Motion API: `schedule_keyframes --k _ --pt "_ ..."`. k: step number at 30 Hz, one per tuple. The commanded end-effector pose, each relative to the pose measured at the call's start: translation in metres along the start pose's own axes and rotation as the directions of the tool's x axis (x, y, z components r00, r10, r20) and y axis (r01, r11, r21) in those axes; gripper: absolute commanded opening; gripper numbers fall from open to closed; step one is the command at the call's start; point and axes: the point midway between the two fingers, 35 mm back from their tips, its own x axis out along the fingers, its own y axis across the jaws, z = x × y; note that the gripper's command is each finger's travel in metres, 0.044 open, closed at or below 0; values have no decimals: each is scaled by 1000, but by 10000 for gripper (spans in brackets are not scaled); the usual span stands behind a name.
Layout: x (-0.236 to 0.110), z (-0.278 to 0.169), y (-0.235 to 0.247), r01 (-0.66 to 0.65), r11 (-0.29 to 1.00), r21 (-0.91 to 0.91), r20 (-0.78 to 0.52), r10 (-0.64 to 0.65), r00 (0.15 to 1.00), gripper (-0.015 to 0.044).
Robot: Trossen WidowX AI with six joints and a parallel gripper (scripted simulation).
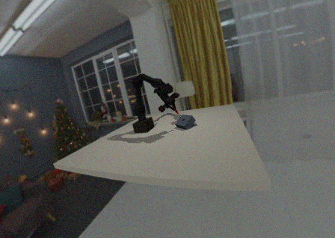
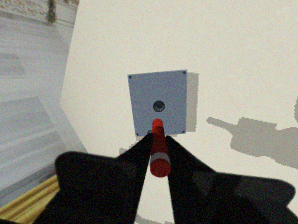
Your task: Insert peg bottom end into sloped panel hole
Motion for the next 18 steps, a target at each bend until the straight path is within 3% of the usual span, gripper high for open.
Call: schedule_keyframes --k 1,18 --pt "11 1 -2 -6 1000 18 -5 7 1000 0" --pt "41 6 -5 -26 999 48 2 26 1000 0"
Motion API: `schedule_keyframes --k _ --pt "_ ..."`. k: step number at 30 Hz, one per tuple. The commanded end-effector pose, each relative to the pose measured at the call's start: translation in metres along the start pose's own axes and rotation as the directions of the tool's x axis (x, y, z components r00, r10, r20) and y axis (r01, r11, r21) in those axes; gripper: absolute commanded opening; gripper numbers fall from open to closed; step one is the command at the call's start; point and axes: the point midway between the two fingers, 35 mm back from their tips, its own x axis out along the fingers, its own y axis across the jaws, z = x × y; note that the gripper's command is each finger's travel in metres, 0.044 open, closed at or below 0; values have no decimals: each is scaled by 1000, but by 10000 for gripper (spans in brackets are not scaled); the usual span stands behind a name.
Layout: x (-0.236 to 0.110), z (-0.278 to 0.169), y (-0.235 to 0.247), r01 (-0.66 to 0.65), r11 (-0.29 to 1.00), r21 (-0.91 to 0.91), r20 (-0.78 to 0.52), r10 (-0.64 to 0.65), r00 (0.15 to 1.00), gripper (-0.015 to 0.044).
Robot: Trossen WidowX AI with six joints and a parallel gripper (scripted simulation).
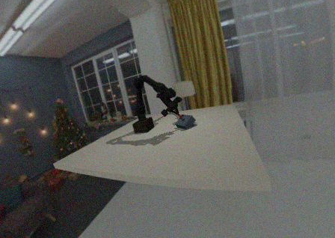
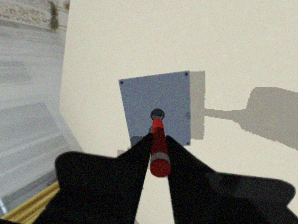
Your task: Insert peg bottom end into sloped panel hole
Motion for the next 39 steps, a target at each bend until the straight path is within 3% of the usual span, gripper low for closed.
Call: schedule_keyframes --k 1,24,39 --pt "4 0 -1 -5 1000 3 -3 6 1000 0" --pt "29 0 -1 -7 1000 0 -3 7 1000 0" --pt "24 1 0 -7 1000 -7 2 7 1000 0"
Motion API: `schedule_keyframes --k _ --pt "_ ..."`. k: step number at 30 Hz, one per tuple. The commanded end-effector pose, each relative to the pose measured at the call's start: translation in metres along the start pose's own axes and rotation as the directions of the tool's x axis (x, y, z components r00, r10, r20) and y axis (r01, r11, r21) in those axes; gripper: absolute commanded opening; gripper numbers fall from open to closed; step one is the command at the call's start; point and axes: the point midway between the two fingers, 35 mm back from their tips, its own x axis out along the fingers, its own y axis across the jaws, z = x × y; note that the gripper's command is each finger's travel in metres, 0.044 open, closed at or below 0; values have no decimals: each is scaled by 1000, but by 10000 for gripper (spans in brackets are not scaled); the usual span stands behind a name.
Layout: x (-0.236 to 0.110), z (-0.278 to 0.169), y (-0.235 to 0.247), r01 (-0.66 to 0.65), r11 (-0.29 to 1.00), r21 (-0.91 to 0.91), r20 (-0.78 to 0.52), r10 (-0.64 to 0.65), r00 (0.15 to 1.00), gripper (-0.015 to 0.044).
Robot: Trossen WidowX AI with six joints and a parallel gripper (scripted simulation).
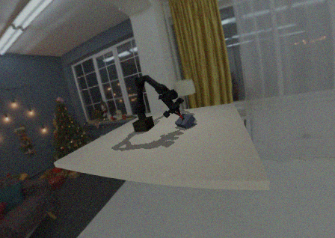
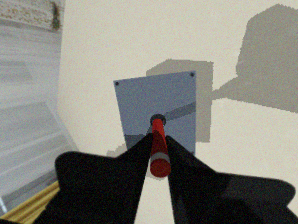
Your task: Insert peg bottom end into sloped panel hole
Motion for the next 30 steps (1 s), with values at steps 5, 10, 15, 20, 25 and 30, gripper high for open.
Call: schedule_keyframes --k 5,10,15,20,25,30 --pt "1 -1 0 0 1000 -1 0 0 1000 0" --pt "4 -1 -1 0 1000 -1 -1 0 1000 0" --pt "6 -1 -1 0 1000 -1 -1 0 1000 0" --pt "9 -1 -1 0 1000 -1 -1 0 1000 0" --pt "12 -1 -1 0 1000 -1 -1 0 1000 0" --pt "15 -1 -1 0 1000 -1 -1 0 1000 0"
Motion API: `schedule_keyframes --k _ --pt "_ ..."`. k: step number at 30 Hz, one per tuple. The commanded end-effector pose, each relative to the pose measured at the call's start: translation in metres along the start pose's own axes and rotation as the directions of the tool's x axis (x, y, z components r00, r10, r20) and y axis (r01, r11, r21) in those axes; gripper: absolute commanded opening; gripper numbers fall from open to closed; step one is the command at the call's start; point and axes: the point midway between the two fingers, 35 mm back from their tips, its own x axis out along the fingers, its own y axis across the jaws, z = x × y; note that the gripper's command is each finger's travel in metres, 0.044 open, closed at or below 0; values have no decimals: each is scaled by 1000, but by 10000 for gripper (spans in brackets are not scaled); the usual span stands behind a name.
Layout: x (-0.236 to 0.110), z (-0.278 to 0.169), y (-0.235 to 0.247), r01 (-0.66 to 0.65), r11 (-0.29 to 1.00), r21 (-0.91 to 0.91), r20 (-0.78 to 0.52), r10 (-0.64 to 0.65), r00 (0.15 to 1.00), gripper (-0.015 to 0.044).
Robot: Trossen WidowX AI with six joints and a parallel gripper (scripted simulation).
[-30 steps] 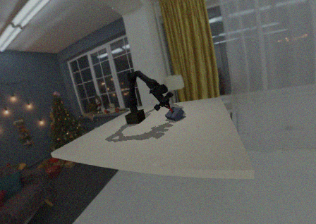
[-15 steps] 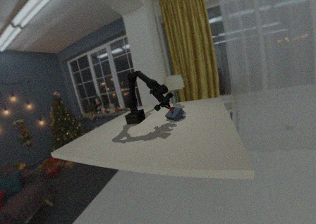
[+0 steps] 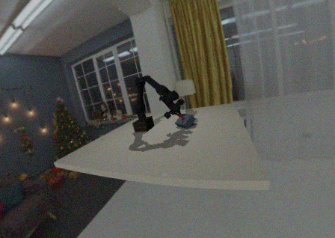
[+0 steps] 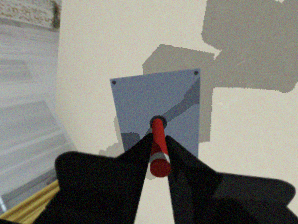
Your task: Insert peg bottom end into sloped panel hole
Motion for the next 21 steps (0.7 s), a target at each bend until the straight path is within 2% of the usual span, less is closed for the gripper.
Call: schedule_keyframes --k 1,21 --pt "3 0 0 1 1000 5 1 -1 1000 0" --pt "14 0 0 1 1000 5 1 -1 1000 0"
